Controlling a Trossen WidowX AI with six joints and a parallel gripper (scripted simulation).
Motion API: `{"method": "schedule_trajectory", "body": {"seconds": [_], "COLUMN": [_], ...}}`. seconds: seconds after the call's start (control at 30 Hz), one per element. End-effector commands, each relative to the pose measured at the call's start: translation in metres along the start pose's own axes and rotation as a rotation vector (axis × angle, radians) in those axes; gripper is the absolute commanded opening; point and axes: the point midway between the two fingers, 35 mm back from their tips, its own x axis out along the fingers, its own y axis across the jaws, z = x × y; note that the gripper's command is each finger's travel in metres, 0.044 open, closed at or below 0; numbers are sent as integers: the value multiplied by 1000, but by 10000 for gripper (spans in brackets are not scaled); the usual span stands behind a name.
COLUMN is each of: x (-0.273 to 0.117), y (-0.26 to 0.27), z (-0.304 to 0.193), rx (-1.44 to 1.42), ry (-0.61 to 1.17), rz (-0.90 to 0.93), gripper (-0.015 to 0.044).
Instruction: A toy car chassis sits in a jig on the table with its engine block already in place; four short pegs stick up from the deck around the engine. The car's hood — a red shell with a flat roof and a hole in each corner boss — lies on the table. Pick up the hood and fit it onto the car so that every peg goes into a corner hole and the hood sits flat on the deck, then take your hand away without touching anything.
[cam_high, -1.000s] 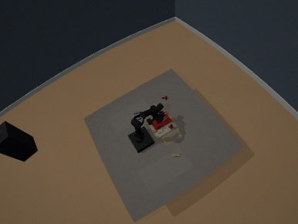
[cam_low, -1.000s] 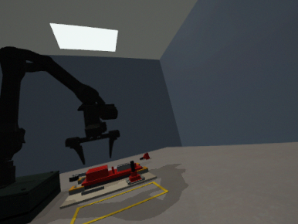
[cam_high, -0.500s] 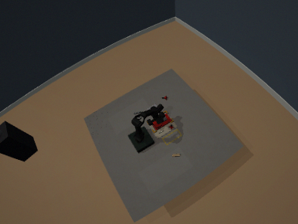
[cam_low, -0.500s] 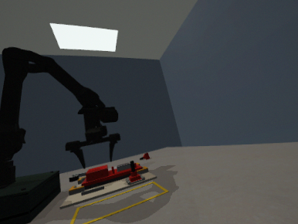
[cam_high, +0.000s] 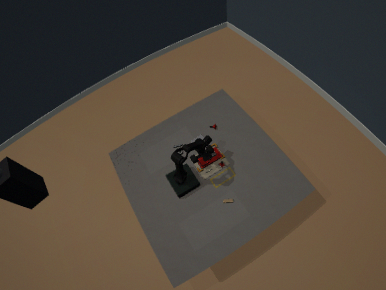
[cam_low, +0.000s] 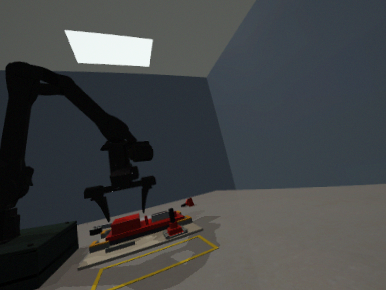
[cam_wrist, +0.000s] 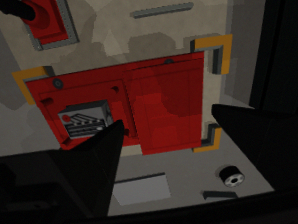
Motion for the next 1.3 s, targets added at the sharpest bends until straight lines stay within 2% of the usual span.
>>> {"method": "schedule_trajectory", "body": {"seconds": [0.0,1.23,1.27], "x": [3,21,18], "y": [-1,-1,0], "z": [-1,0,0], "rx": [-4,-4,0], "ry": [4,3,1], "rz": [-7,-7,2], "gripper": [440,440,414]}}
